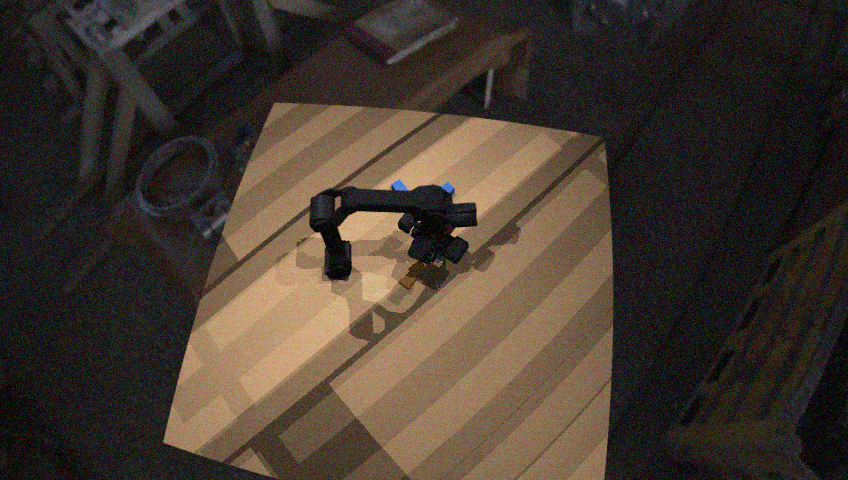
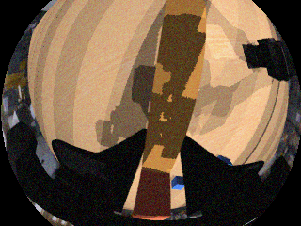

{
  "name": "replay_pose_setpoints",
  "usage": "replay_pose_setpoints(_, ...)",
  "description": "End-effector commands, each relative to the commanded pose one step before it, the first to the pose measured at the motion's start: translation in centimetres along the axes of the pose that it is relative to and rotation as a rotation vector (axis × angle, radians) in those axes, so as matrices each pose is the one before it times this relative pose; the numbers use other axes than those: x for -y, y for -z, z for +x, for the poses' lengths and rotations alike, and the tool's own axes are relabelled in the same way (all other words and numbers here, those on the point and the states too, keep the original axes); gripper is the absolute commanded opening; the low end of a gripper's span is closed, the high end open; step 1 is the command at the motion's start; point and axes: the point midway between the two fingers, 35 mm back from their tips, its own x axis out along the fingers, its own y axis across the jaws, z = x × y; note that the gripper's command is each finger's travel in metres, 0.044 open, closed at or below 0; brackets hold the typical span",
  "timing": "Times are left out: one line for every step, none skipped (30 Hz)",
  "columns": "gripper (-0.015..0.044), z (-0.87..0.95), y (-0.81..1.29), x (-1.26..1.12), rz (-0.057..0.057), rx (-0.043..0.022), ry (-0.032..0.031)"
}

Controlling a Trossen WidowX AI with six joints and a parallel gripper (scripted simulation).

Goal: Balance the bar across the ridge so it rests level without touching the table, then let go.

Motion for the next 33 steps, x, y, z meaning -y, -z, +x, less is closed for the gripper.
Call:
replay_pose_setpoints(0.0, -0.277, 0.755, 0.824, 0.0001, -0.00612, -0.00508)
replay_pose_setpoints(0.0, 0.027, 0.003, -0.001, 0.0, 0.0, 0.0)
replay_pose_setpoints(0.0, 0.051, 0.008, 0.001, 0.0, -0.00001, 0.0)
replay_pose_setpoints(0.0, 0.077, 0.014, 0.004, 0.0, -0.00001, 0.0)
replay_pose_setpoints(0.0, 0.099, 0.02, 0.008, 0.0, -0.00002, 0.00001)
replay_pose_setpoints(0.0, 0.123, 0.024, 0.012, 0.0, -0.00002, 0.00001)
replay_pose_setpoints(0.0, 0.148, 0.029, 0.015, 0.0, -0.00003, 0.00001)
replay_pose_setpoints(0.0, 0.158, 0.03, 0.015, 0.0, -0.00003, 0.00001)
replay_pose_setpoints(0.0, 0.158, 0.03, 0.014, 0.0, -0.00003, 0.00001)
replay_pose_setpoints(0.0, 0.162, 0.031, 0.015, 0.0, -0.00003, 0.00001)
replay_pose_setpoints(0.0, 0.161, 0.031, 0.016, 0.0, -0.00003, 0.00001)
replay_pose_setpoints(0.0, 0.166, 0.004, -0.005, 0.0, 0.0, -0.00001)
replay_pose_setpoints(0.0, 0.166, 0.003, -0.004, 0.0, 0.0, 0.0)
replay_pose_setpoints(0.0, 0.166, 0.003, -0.004, 0.0, 0.0, 0.0)
replay_pose_setpoints(0.0, 0.166, 0.002, -0.003, 0.0, 0.0, 0.0)
replay_pose_setpoints(0.0, 0.166, 0.001, -0.002, 0.0, 0.0, 0.0)
replay_pose_setpoints(0.0, 0.166, 0.001, -0.001, 0.0, 0.0, 0.0)
replay_pose_setpoints(0.0, 0.166, 0.0, -0.001, 0.0, 0.0, 0.0)
replay_pose_setpoints(0.0, 0.166, -0.001, 0.0, 0.0, 0.0, 0.0)
replay_pose_setpoints(0.0, 0.166, -0.002, 0.001, 0.0, 0.0, 0.0)
replay_pose_setpoints(0.0, 0.165, -0.002, 0.002, 0.0, 0.0, 0.0)
replay_pose_setpoints(0.0, 0.165, -0.003, 0.003, 0.0, 0.0, 0.0)
replay_pose_setpoints(0.0, 0.165, -0.004, 0.003, 0.0, 0.0, 0.0)
replay_pose_setpoints(0.0, 0.165, -0.005, 0.004, 0.0, 0.0, 0.0)
replay_pose_setpoints(0.0, 0.165, -0.005, 0.005, 0.0, 0.0, 0.0)
replay_pose_setpoints(0.0, 0.165, -0.006, 0.006, 0.0, 0.00001, 0.00001)
replay_pose_setpoints(0.0, 0.165, -0.007, 0.007, 0.0, 0.00001, 0.00001)
replay_pose_setpoints(0.0, 0.165, -0.007, 0.008, 0.0, 0.00001, 0.00001)
replay_pose_setpoints(0.0, 0.165, -0.008, 0.008, 0.0, 0.00001, 0.00001)
replay_pose_setpoints(0.0, 0.133, -0.004, 0.011, 0.0, 0.0, 0.00001)
replay_pose_setpoints(0.0, 0.08, -0.003, 0.007, 0.0, 0.0, 0.00001)
replay_pose_setpoints(0.0, 0.011, 0.007, -0.003, 0.0, -0.00001, 0.0)
replay_pose_setpoints(0.0, -0.007, 0.004, -0.003, 0.0, 0.0, 0.0)
